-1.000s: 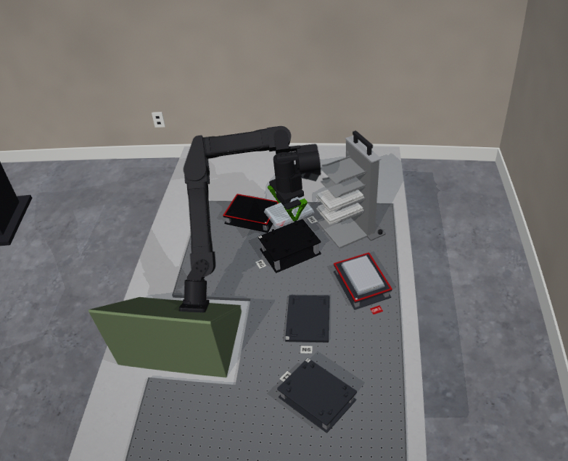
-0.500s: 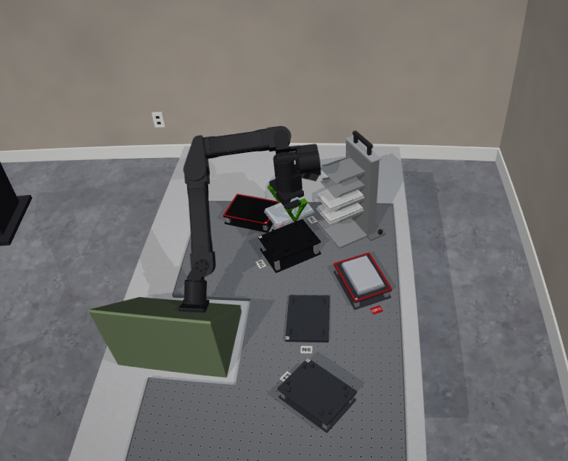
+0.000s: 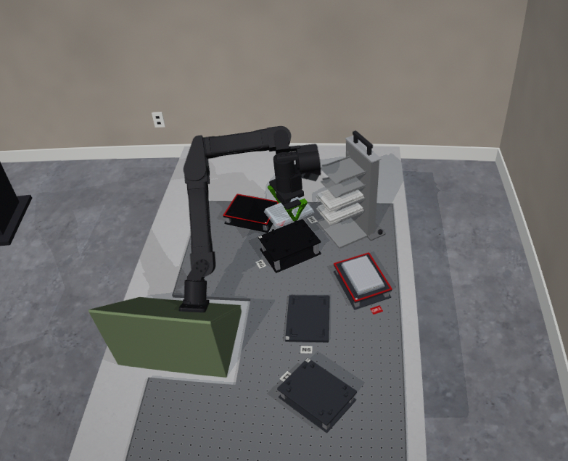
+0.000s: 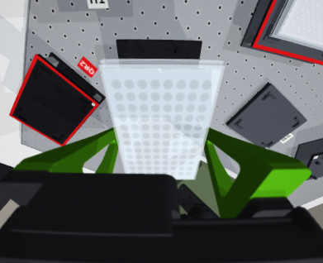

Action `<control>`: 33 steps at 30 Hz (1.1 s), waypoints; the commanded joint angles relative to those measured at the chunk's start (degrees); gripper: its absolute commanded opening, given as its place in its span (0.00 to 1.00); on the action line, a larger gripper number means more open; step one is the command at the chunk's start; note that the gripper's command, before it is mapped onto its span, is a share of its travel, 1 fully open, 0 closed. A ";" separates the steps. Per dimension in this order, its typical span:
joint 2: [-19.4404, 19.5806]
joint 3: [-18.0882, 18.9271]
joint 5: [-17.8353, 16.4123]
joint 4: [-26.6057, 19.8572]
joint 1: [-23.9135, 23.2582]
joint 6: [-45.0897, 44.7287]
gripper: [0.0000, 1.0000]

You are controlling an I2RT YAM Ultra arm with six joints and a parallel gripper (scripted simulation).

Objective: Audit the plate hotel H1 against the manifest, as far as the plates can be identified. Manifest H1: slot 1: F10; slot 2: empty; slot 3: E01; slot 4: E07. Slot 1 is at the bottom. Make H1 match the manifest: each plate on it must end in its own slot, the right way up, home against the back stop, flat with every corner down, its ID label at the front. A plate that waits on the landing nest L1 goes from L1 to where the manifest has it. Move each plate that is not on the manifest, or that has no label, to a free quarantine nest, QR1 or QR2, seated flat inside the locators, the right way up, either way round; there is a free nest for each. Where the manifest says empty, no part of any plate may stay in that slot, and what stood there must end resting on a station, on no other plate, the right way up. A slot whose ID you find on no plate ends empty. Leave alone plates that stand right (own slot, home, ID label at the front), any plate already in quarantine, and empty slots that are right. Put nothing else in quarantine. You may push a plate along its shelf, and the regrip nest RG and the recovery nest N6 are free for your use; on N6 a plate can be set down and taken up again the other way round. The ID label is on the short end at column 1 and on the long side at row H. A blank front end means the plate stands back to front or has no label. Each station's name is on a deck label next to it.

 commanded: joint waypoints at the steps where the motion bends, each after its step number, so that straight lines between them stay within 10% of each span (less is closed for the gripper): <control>1: -0.16 0.50 -0.05 0.00 -0.37 -0.03 0.86; 32: -0.16 0.50 -0.05 0.00 -0.37 -0.03 0.86; 33: -5.43 7.12 2.30 0.00 9.34 -3.52 0.86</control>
